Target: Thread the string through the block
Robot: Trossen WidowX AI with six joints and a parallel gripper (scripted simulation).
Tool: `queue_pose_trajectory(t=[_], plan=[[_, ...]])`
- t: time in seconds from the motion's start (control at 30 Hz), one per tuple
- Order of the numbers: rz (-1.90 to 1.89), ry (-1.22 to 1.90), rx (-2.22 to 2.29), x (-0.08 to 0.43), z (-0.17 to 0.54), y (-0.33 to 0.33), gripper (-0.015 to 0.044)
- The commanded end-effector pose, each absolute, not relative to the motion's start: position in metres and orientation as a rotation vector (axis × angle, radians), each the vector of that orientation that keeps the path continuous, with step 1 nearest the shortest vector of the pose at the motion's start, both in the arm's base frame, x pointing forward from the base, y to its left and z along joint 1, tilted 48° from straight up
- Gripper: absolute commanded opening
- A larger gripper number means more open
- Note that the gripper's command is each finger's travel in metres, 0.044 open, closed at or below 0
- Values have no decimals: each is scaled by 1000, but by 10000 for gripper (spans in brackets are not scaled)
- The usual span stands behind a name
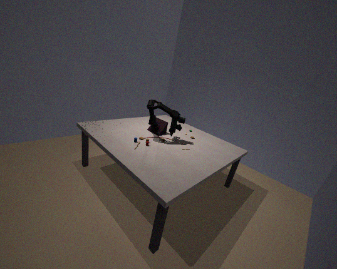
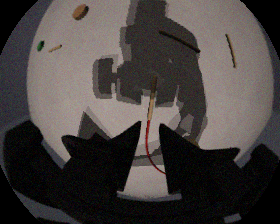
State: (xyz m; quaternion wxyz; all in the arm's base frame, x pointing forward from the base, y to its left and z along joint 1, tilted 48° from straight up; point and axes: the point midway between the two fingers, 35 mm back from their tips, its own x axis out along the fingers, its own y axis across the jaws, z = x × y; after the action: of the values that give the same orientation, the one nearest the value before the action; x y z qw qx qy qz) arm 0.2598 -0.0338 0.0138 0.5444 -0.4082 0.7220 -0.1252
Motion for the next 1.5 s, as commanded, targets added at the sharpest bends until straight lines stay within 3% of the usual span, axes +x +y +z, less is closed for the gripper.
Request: queue_pose_trajectory(t=[0.0, 0.87, 1.03, 1.47], plan=[[-300, 1714, -975, 259, 8, -41, 121], [-305, 1715, -978, 255, -12, -65, 121], [-302, 1716, -971, 255, -11, -63, 0], [-301, 1715, -970, 256, -8, -59, 0]])
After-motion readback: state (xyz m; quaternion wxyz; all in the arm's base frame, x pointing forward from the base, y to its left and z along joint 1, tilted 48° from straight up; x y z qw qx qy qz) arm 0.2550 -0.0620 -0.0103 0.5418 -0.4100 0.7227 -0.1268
